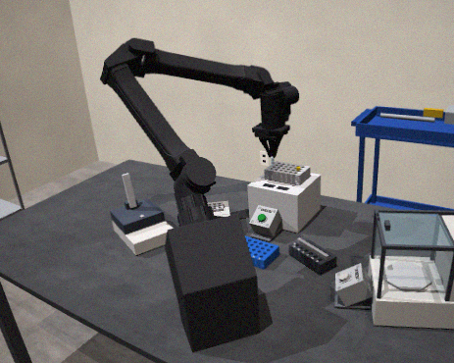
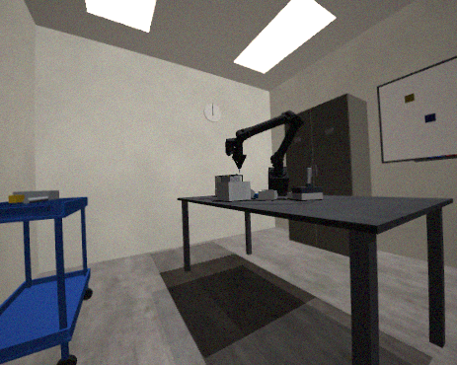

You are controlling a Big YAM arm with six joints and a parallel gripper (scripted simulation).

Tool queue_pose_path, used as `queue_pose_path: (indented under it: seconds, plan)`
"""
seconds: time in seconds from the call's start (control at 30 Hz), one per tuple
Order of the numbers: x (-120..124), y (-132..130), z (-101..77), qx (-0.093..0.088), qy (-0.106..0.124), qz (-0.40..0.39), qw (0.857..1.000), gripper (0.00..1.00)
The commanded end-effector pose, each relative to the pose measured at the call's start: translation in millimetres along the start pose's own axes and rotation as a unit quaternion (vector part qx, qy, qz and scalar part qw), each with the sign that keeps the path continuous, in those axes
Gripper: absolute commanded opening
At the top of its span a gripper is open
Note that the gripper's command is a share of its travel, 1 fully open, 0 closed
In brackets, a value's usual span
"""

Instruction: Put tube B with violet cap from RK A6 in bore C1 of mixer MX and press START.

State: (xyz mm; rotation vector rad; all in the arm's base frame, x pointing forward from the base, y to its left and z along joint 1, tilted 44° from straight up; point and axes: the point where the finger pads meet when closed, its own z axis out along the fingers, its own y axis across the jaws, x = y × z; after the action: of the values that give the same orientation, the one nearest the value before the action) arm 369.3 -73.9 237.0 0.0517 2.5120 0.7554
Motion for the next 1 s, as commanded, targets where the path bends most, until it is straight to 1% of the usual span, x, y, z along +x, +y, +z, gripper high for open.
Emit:
queue_pose_path:
  seconds: [0.0,0.07,0.1,0.37,0.47,0.5,0.53,0.63,0.67,0.7,0.87,0.97]
  plan:
    - [-41.2,9.6,-1.2,0.003,-0.006,0.017,1.000,0.09]
    - [-41.2,9.6,-1.2,0.003,-0.006,0.017,1.000,0.09]
    - [-46.1,13.4,-1.0,0.001,-0.001,0.022,1.000,0.09]
    - [-107.7,36.1,-0.1,0.000,-0.001,0.022,1.000,0.09]
    - [-106.7,35.7,0.8,0.000,0.000,0.023,1.000,0.09]
    - [-88.6,21.3,7.4,0.001,0.011,0.044,0.999,0.09]
    - [-88.1,18.0,5.3,0.003,0.009,0.047,0.999,0.09]
    - [-87.6,17.7,4.4,0.003,0.007,0.048,0.999,0.09]
    - [-89.1,27.7,9.2,-0.002,0.009,0.034,0.999,0.09]
    - [-97.2,31.1,2.5,0.000,0.000,0.027,1.000,0.09]
    - [-88.0,28.7,1.2,0.001,0.001,0.030,1.000,0.09]
    - [-87.5,28.8,-2.5,0.002,-0.002,0.028,1.000,0.09]
